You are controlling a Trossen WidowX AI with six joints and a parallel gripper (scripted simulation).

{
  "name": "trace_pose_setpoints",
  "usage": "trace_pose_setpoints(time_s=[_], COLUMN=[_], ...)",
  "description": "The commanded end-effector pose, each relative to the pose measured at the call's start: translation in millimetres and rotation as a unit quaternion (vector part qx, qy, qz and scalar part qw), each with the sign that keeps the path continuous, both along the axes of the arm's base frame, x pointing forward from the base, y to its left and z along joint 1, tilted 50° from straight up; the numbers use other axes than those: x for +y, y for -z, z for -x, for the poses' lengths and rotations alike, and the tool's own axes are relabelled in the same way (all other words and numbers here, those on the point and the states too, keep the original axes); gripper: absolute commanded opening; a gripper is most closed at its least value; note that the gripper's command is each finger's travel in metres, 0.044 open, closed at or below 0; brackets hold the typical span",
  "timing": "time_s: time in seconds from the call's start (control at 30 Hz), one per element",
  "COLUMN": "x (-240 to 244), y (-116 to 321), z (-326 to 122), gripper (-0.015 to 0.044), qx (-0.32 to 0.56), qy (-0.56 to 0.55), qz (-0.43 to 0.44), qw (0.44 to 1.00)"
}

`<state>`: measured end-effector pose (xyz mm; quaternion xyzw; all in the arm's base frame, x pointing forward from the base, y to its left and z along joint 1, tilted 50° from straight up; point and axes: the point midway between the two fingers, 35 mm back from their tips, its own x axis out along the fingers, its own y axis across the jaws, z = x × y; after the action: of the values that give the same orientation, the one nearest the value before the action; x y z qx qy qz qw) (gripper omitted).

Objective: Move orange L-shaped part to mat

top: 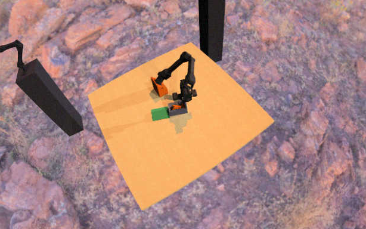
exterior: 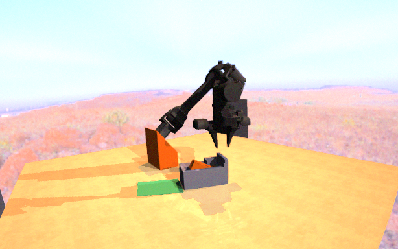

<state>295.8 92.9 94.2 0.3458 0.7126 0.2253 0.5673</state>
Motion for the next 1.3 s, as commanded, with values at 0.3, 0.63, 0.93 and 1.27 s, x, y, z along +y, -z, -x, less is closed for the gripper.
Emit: trace_pose_setpoints(time_s=[0.3,0.63,0.93,1.27], x=[-17.6,-17.6,-17.6,-17.6], y=[-12.9,-12.9,-12.9,-12.9], z=[0.8,0.8,0.8,0.8], gripper=[0.0180,0.0180,0.0180,0.0180], qx=[0.001,0.001,0.001,0.001], qy=[0.000,0.000,0.000,0.000], qz=[-0.002,-0.002,-0.002,-0.002], qw=[1.000,1.000,1.000,1.000])
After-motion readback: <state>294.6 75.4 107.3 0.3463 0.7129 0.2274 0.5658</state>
